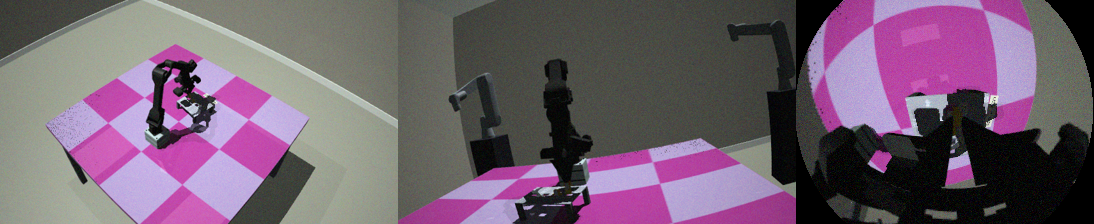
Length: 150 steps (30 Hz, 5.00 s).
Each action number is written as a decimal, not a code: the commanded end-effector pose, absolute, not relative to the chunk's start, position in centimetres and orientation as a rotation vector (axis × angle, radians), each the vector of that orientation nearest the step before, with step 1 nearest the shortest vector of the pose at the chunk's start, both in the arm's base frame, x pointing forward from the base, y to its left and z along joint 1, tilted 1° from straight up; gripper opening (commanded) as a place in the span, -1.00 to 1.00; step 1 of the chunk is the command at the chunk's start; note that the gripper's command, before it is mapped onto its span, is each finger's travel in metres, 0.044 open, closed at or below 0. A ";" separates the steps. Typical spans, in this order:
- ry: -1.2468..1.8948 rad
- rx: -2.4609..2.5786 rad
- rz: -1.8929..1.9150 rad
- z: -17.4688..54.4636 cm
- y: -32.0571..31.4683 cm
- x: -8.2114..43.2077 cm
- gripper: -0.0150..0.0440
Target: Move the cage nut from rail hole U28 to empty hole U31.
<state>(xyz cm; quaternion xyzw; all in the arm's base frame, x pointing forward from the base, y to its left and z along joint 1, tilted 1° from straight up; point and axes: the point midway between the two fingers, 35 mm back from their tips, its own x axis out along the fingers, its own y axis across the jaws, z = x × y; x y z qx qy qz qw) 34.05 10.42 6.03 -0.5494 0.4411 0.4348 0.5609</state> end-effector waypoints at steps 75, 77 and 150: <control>1.034 -1.301 1.016 7.0 10.4 34.0 -0.37; 1.034 -1.301 1.016 7.0 10.4 34.0 -0.37; 0.998 -1.320 0.978 8.3 10.4 33.7 -0.37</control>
